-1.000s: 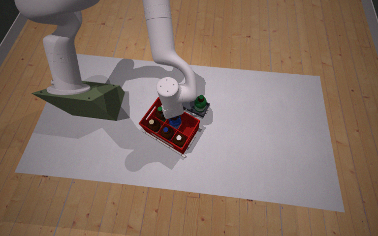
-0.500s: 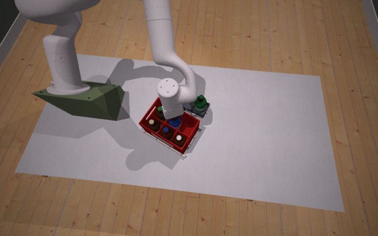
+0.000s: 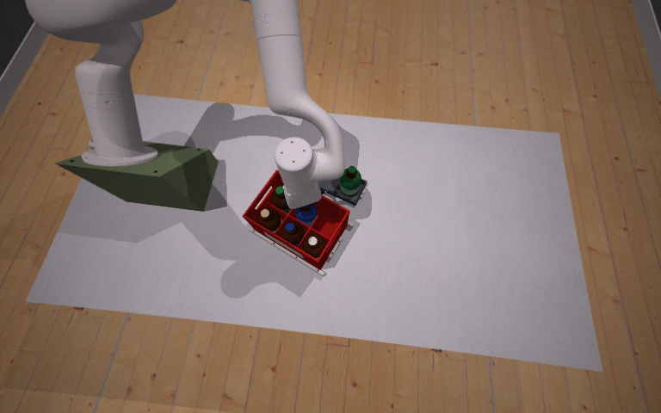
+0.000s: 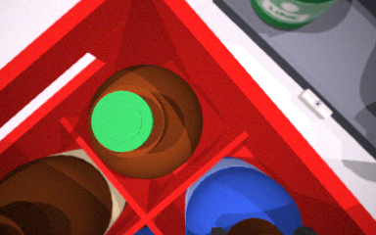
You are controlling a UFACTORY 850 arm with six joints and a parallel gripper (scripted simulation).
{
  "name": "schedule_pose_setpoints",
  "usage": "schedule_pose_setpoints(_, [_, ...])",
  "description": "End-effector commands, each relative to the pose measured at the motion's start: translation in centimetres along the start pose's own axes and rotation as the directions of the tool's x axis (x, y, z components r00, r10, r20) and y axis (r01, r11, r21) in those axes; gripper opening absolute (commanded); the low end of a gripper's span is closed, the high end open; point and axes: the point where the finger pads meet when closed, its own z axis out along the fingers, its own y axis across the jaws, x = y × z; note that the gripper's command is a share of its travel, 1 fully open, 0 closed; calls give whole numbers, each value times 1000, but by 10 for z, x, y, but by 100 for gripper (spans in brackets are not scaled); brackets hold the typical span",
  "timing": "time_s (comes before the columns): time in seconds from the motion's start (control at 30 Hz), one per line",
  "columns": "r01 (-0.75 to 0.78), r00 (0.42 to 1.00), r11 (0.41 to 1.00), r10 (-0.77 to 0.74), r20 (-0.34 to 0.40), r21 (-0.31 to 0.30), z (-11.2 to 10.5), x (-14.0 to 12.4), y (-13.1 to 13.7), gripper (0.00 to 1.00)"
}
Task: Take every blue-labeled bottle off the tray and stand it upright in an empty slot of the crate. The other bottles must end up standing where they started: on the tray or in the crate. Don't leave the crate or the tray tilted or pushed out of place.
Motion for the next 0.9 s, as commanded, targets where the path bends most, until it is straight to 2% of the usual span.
schedule_pose_setpoints(0.0, [1,1000,1000,-1,2,-2,-1,-1,1,0])
schedule_pose_setpoints(0.5, [1,1000,1000,-1,2,-2,-1,-1,1,0])
schedule_pose_setpoints(0.53, [1,1000,1000,-1,2,-2,-1,-1,1,66])
schedule_pose_setpoints(0.87, [1,1000,1000,-1,2,-2,-1,-1,1,66])
